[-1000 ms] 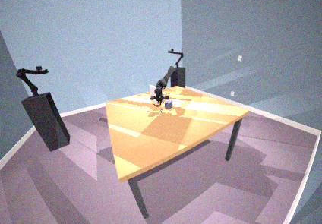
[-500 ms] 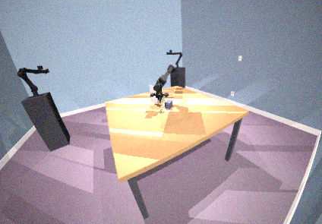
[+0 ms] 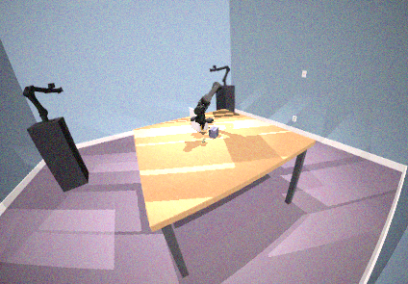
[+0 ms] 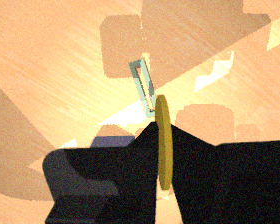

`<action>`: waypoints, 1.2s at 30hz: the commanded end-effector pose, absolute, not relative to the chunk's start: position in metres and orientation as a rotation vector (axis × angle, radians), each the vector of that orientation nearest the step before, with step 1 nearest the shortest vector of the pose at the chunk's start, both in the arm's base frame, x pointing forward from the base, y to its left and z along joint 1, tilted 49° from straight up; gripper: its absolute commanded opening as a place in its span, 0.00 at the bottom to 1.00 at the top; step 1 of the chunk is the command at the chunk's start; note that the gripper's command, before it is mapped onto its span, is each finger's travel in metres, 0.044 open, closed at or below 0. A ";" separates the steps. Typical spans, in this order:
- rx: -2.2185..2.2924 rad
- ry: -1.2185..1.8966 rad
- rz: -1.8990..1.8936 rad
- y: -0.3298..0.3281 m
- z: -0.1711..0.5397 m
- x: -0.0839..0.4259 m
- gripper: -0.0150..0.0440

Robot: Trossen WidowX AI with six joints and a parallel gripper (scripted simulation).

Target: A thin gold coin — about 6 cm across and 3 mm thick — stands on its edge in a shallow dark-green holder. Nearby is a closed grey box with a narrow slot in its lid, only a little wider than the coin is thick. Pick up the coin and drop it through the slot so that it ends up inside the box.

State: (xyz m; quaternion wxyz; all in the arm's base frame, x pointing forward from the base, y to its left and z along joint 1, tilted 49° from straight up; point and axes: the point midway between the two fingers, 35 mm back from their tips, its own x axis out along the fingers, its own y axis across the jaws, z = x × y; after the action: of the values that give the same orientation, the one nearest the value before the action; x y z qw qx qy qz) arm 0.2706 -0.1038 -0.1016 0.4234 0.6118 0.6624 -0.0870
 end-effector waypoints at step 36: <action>1.536 1.658 -0.230 -0.040 -0.027 0.273 0.25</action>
State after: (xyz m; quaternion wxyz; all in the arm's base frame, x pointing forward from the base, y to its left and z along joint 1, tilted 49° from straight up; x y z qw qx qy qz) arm 0.2733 -0.0454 -0.0346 0.4201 0.6111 0.6644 -0.0930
